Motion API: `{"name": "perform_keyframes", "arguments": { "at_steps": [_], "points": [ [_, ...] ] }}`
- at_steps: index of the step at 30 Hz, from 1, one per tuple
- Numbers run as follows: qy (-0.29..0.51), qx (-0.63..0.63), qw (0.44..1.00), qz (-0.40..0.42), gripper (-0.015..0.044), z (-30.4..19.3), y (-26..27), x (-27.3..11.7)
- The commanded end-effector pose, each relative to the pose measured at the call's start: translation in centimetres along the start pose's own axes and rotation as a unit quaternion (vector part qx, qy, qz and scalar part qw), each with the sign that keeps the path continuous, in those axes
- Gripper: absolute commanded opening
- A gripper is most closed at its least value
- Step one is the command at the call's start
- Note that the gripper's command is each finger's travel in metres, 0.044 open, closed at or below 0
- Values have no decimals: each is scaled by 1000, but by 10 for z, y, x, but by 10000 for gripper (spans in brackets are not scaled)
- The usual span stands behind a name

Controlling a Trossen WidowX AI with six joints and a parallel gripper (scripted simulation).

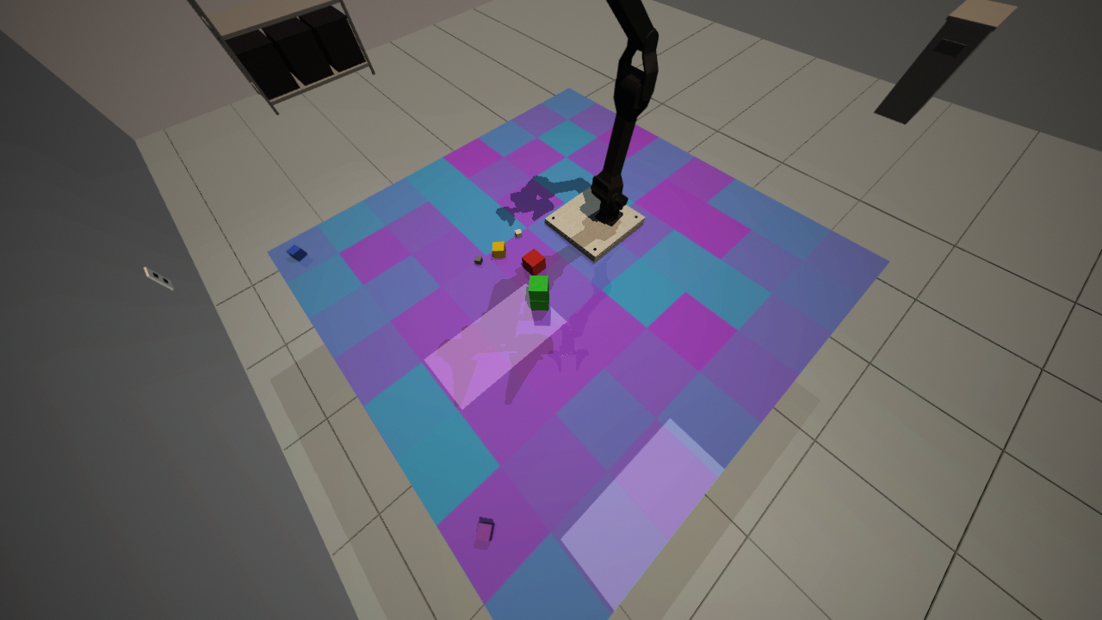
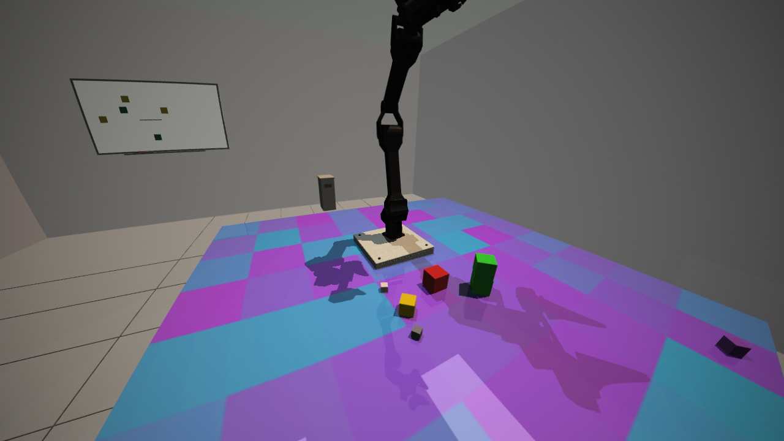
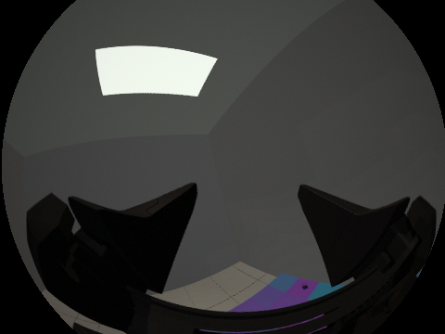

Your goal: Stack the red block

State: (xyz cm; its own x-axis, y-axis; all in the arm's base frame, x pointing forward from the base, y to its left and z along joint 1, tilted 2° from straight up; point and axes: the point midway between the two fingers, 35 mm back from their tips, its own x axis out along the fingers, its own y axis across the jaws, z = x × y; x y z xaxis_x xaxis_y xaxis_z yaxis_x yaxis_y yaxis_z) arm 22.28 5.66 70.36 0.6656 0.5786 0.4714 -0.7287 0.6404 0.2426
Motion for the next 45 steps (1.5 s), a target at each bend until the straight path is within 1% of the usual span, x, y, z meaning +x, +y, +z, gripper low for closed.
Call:
{"name": "perform_keyframes", "arguments": {
  "at_steps": [1,2,5,9,12,15,18,24,27,31,35,39,41,45],
  "points": [
    [0,2,1000,-2,426,-1,-1,0],
    [2,8,1000,-8,440,-2,-5,1],
    [11,48,998,-48,440,-17,-34,4],
    [35,139,980,-140,440,-55,-95,5],
    [52,218,950,-217,440,-91,-142,-1],
    [68,291,907,-296,440,-131,-185,-15],
    [83,353,853,-375,440,-174,-222,-35],
    [110,444,715,-529,440,-262,-272,-93],
    [122,470,634,-601,440,-303,-284,-129],
    [138,485,520,-690,440,-353,-288,-181],
    [155,476,400,-768,440,-392,-279,-236],
    [171,447,285,-830,440,-419,-259,-287],
    [174,440,266,-840,440,-423,-255,-295],
    [174,440,266,-840,440,-422,-255,-295]
  ]
}}
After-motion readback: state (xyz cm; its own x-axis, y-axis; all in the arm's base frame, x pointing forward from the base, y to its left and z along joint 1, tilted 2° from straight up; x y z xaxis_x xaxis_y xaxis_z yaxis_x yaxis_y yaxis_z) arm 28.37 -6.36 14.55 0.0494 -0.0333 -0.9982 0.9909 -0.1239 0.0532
